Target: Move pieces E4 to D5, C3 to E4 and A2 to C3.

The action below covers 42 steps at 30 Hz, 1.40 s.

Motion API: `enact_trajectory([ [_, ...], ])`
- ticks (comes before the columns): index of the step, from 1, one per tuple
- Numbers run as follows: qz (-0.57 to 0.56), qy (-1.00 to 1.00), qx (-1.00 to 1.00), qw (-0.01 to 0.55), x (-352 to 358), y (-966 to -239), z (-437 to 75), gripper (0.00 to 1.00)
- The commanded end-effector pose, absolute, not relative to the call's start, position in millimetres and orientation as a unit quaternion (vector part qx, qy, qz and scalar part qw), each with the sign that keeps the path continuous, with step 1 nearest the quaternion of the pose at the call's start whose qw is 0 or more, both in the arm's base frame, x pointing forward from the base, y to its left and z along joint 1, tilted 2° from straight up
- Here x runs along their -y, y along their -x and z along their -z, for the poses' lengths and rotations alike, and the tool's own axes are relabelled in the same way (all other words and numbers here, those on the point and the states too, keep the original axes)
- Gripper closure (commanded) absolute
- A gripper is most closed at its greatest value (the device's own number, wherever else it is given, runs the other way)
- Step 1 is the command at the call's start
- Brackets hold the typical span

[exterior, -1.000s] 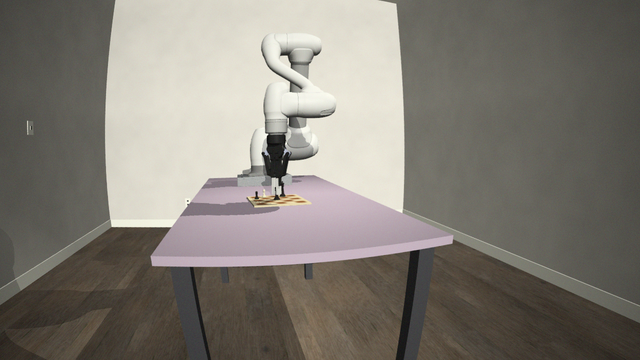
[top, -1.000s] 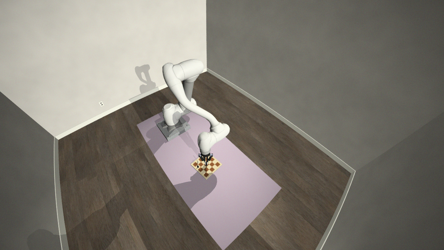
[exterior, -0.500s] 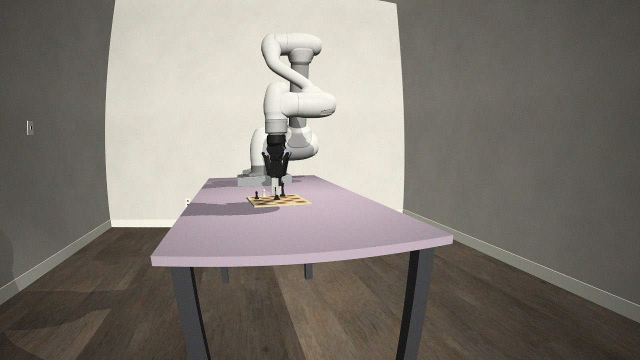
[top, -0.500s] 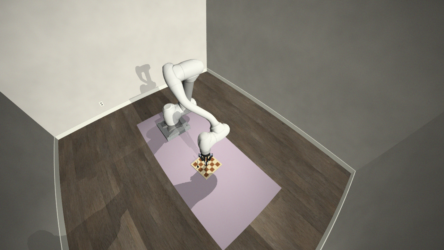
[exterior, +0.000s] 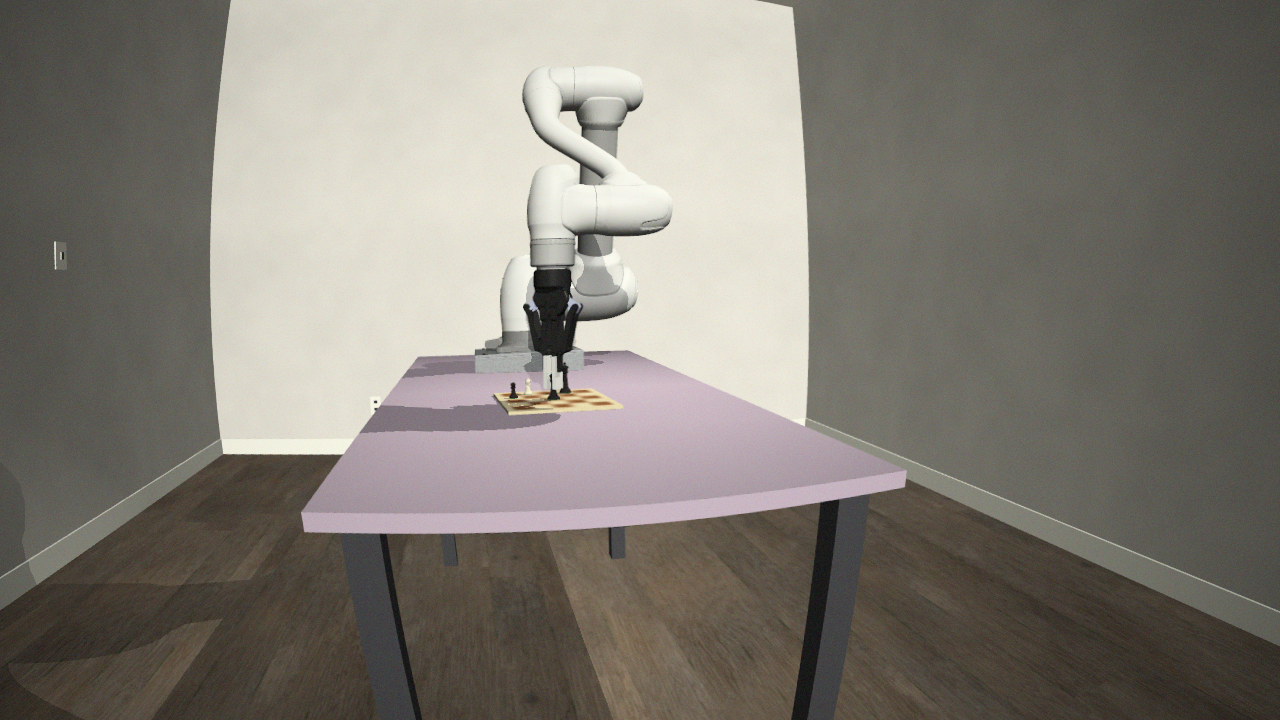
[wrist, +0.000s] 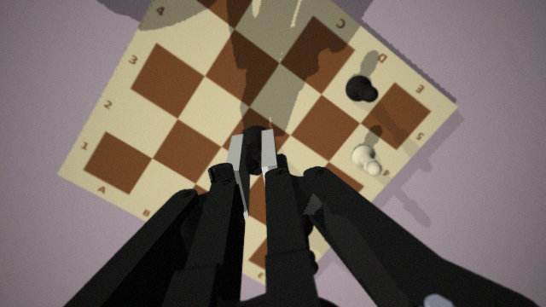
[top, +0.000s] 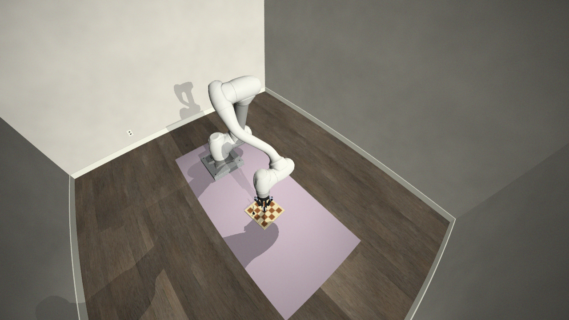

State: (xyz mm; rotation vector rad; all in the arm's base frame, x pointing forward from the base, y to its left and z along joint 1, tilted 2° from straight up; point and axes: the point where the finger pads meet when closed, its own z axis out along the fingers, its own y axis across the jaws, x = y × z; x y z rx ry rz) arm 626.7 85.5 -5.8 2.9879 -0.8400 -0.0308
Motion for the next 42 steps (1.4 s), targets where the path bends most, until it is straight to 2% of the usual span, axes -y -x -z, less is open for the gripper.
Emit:
enact_trajectory([
  [1, 0.010, -0.962, 0.271, 0.019, -86, -627, 6, 1.00],
  [2, 0.010, -0.962, 0.271, 0.019, -86, -627, 6, 1.00],
  [3, 0.010, -0.962, 0.271, 0.019, -86, -627, 6, 0.95],
  [7, 0.010, -0.962, 0.271, 0.019, -86, -627, 6, 0.95],
  [8, 0.010, -0.962, 0.271, 0.019, -86, -627, 6, 0.90],
  [10, 0.010, -0.962, 0.271, 0.019, -86, -627, 6, 0.90],
  [11, 0.010, -0.962, 0.271, 0.019, -86, -627, 6, 0.85],
  [16, 0.010, -0.962, 0.271, 0.019, -86, -627, 6, 0.80],
  [17, 0.010, -0.962, 0.271, 0.019, -86, -627, 6, 0.75],
  [31, 0.010, -0.962, 0.271, 0.019, -86, -627, 4, 0.75],
  [42, 0.010, -0.962, 0.271, 0.019, -87, -628, -26, 0.75],
])
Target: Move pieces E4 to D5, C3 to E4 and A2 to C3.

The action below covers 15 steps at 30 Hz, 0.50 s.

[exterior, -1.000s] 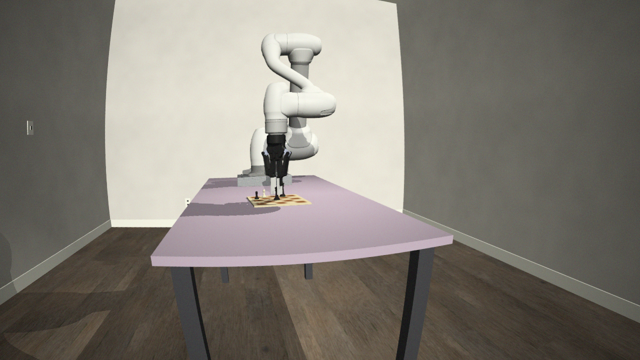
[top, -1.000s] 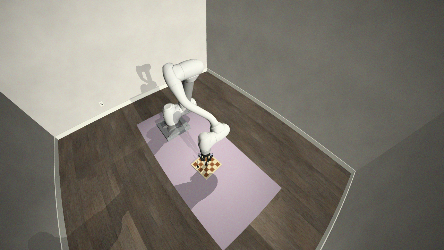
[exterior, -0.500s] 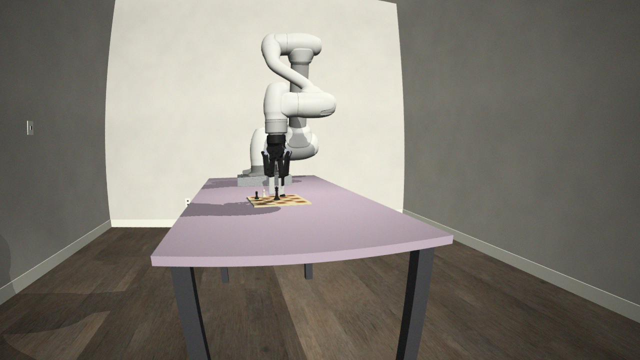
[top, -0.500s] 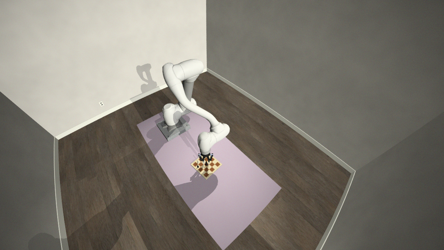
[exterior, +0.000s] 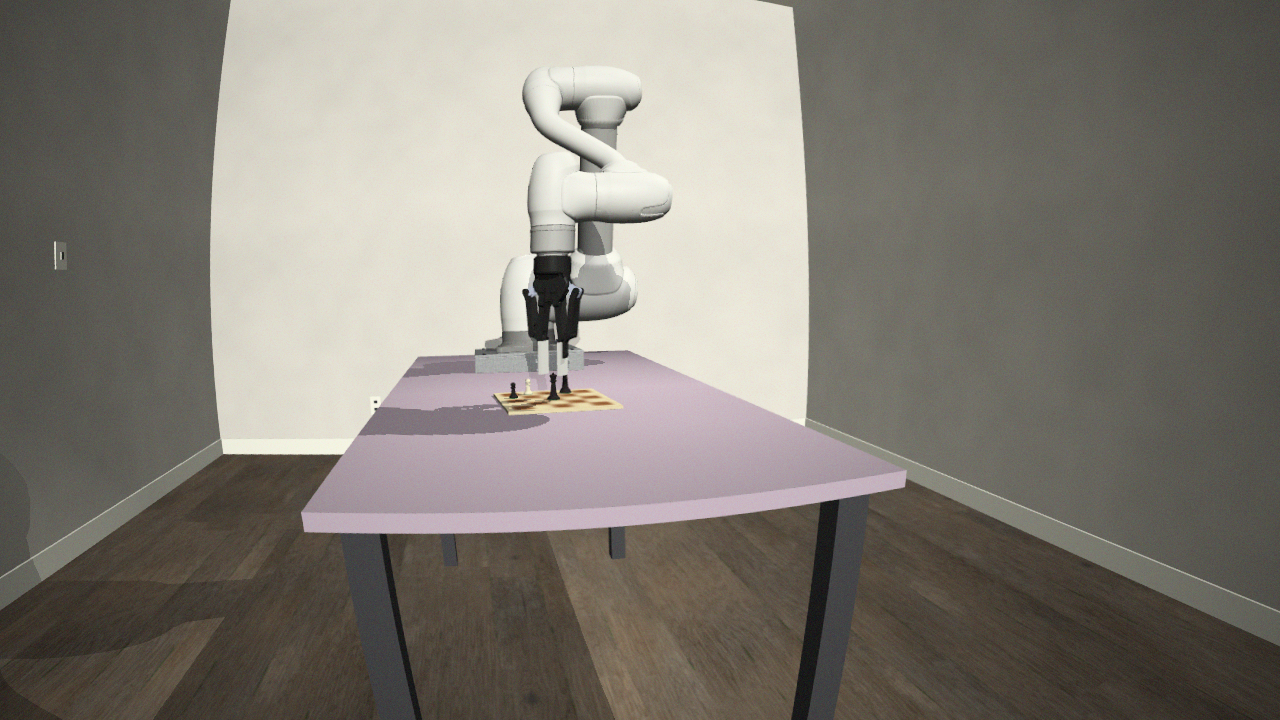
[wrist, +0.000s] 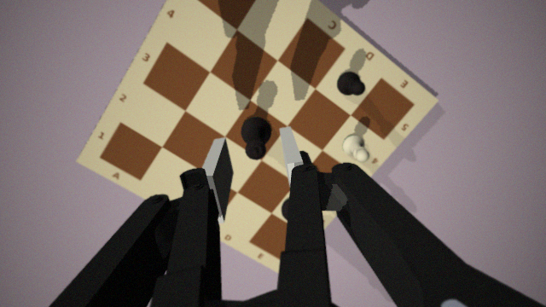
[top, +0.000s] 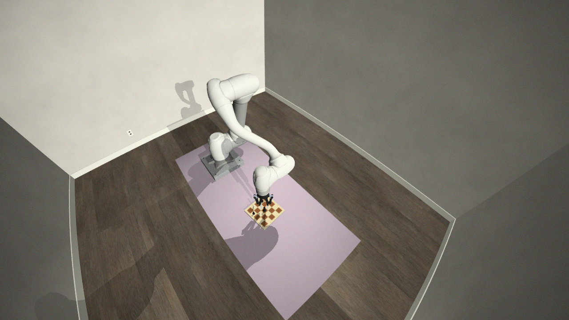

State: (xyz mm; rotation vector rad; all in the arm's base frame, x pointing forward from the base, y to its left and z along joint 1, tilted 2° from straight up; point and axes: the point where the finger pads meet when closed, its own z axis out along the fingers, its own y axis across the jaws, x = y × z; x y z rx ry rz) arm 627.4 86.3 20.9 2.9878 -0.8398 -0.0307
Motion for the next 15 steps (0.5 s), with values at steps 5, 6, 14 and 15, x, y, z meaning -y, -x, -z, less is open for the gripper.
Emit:
enact_trajectory([
  [5, 0.010, -0.962, 0.271, 0.019, -87, -628, -53, 0.75],
  [6, 0.010, -0.962, 0.271, 0.019, -88, -629, -59, 0.75],
  [14, 0.010, -0.962, 0.271, 0.019, -88, -629, -83, 0.75],
  [15, 0.010, -0.962, 0.271, 0.019, -88, -629, -83, 0.75],
])
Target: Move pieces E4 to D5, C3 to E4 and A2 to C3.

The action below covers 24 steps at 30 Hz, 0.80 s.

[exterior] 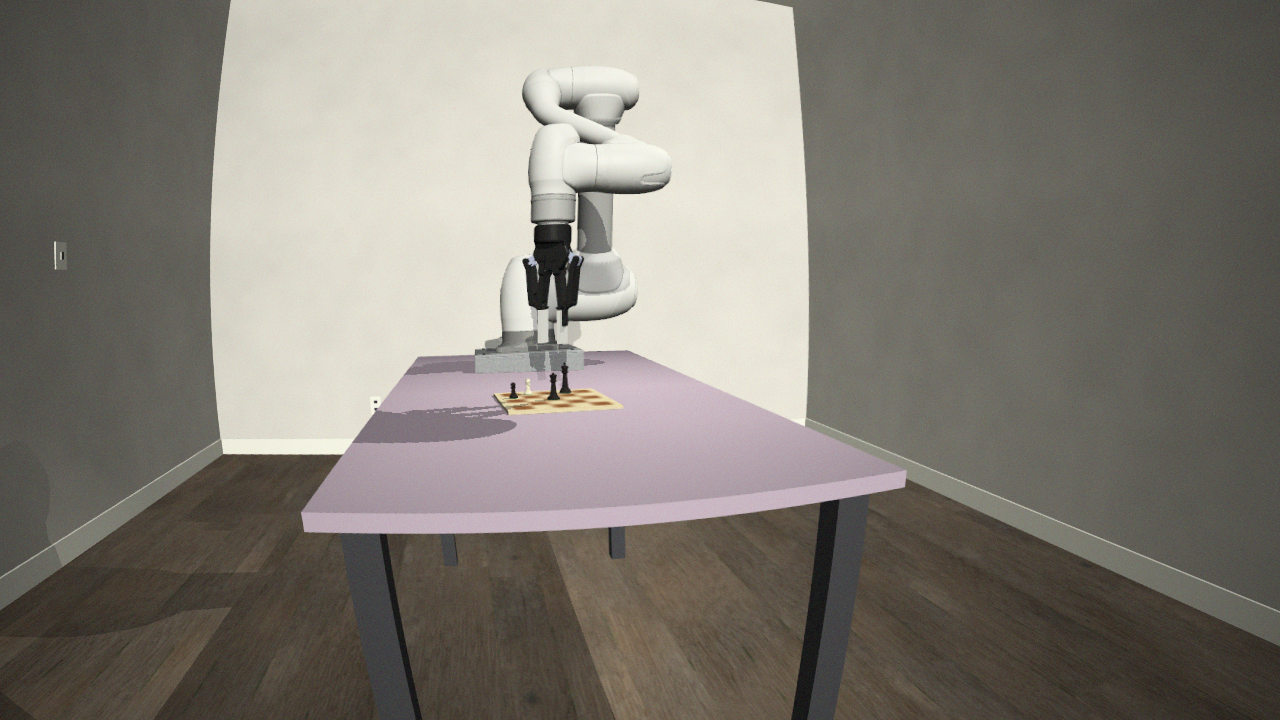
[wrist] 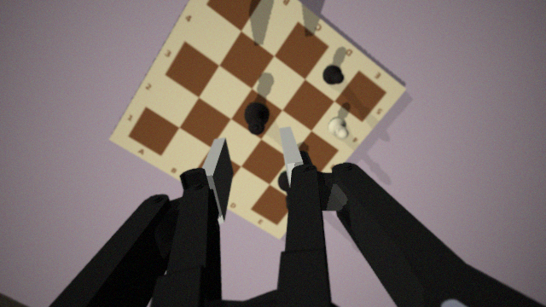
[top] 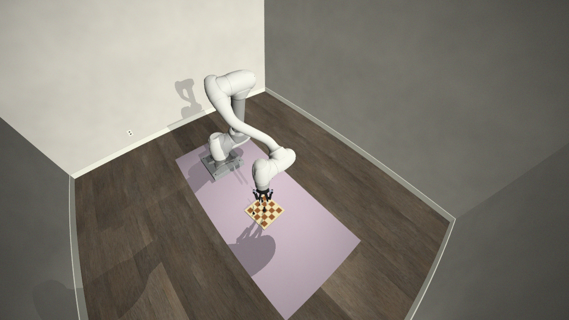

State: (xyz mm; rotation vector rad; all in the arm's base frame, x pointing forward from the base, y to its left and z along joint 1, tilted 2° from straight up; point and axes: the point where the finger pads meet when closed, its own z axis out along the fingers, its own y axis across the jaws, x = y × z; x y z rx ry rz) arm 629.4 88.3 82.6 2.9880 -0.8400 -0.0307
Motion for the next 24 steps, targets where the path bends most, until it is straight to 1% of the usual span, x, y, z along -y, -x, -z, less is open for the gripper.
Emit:
enact_trajectory([
  [1, 0.010, -0.962, 0.271, 0.019, -88.3, -629.3, -83.3, 0.75],
  [4, 0.010, -0.962, 0.271, 0.019, -88.3, -629.4, -84.2, 0.75],
  [5, 0.010, -0.962, 0.271, 0.019, -88.3, -629.4, -84.2, 0.00],
  [24, 0.010, -0.962, 0.271, 0.019, -88.3, -629.4, -84.2, 0.00],
])
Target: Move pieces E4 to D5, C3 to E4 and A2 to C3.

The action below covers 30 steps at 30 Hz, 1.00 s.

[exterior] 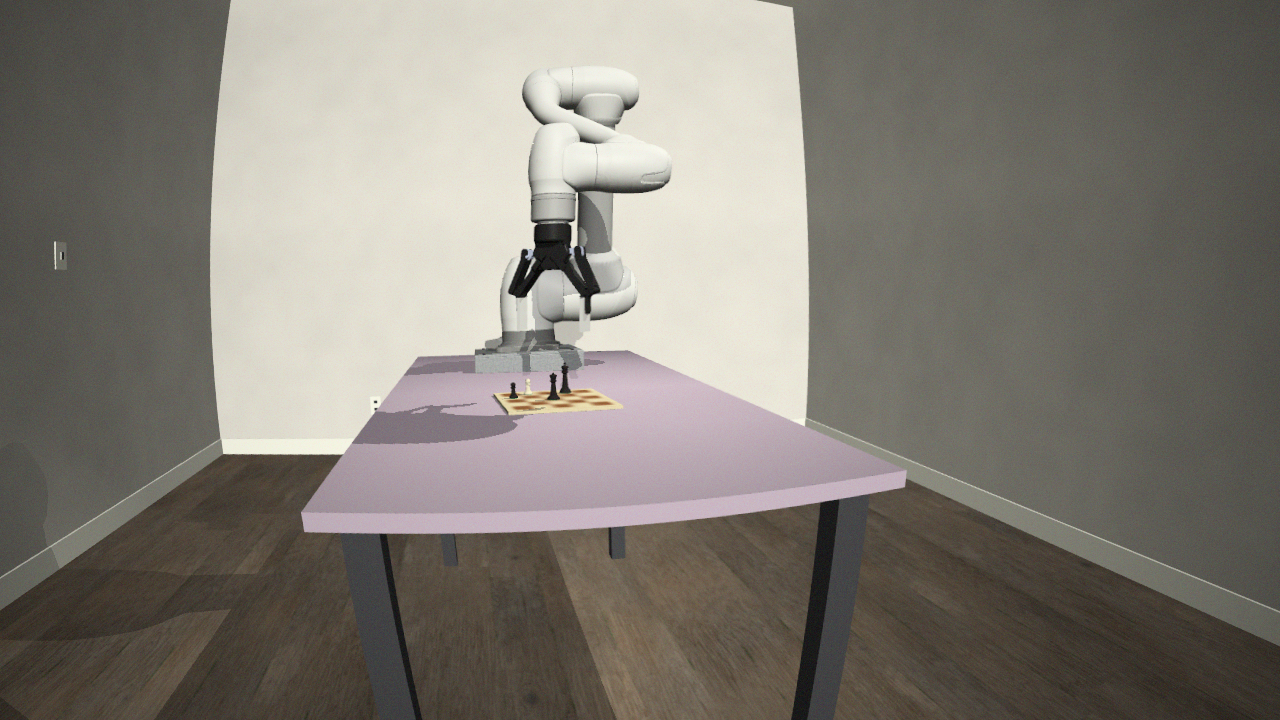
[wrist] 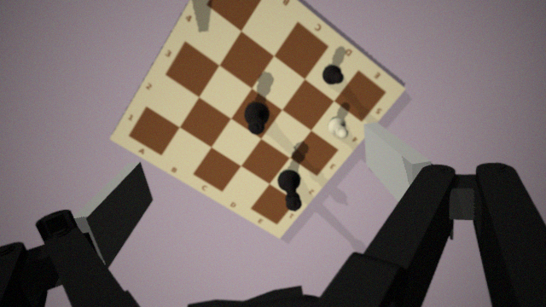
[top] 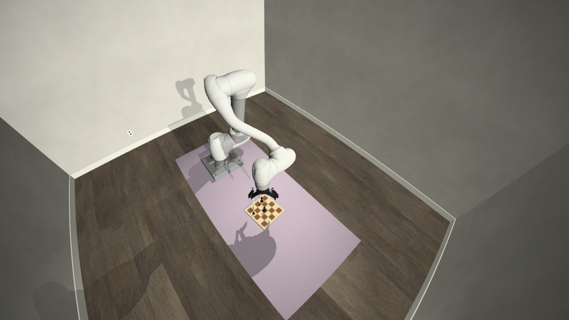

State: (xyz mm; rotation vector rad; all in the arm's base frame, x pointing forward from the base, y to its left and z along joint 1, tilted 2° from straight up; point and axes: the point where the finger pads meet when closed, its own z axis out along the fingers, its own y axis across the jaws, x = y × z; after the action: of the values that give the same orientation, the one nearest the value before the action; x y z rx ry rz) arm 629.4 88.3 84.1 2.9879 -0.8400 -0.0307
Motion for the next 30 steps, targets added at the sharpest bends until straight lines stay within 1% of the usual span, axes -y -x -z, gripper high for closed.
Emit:
enact_trajectory([
  [1, 0.010, -0.962, 0.271, 0.019, -88, -629, -84, 0.00],
  [11, 0.010, -0.962, 0.271, 0.019, -89, -630, -92, 0.00],
  [23, 0.010, -0.962, 0.271, 0.019, -90, -631, -125, 0.00],
  [30, 0.010, -0.962, 0.271, 0.019, -90, -631, -132, 0.00],
])
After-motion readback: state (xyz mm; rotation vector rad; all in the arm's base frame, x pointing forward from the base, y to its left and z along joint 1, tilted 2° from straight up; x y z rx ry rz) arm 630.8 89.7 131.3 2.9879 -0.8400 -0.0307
